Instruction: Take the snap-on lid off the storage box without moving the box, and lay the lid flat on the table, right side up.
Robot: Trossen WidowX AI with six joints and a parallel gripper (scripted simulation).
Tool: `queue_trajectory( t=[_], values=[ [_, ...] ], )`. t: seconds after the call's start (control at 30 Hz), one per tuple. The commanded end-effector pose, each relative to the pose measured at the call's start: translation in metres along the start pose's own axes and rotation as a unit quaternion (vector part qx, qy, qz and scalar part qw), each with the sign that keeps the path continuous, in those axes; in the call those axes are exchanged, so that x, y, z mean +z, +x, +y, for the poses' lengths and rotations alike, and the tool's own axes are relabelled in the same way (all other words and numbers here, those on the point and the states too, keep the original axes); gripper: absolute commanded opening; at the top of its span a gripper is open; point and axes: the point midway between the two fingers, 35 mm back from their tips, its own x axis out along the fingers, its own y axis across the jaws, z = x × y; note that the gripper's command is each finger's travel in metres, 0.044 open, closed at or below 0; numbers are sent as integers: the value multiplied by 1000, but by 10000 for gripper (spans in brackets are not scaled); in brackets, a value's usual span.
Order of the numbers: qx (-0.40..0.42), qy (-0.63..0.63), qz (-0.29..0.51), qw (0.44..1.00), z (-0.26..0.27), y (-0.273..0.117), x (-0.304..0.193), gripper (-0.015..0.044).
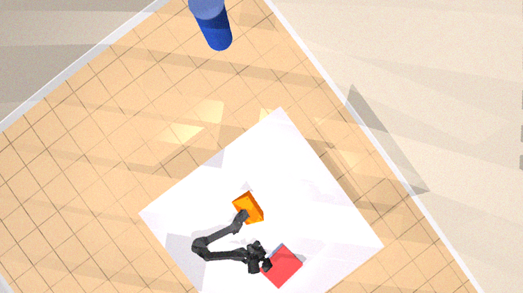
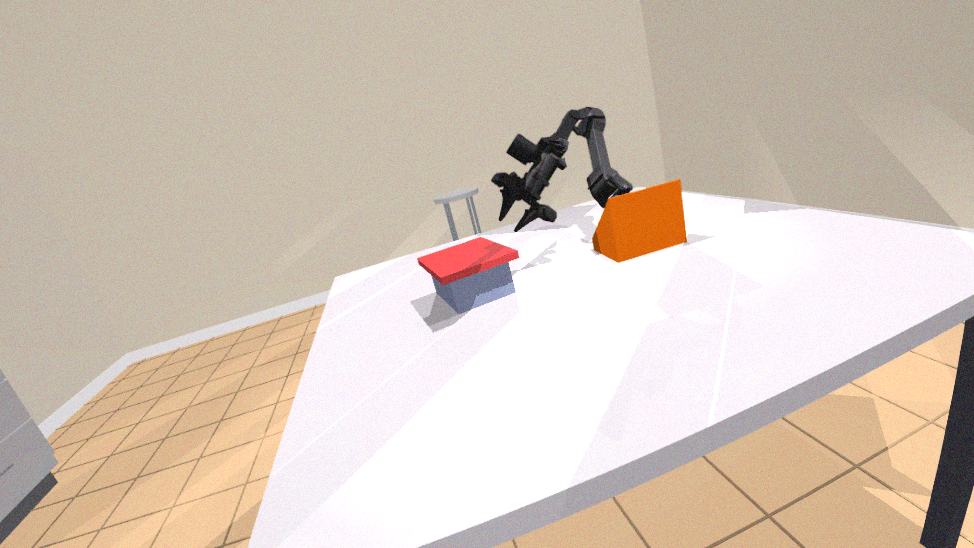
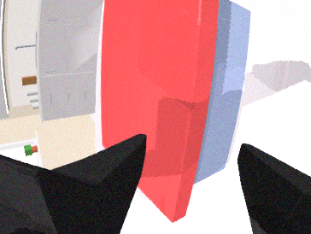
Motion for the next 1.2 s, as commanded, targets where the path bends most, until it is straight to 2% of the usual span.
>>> queue_trajectory(
  t=[0.0, 1.17],
  values=[
    [5, 0, 1, 1000, 1, 3, 1, 235],
    [6, 0, 0, 1000, 3, 58, 1, 235]
  ],
)
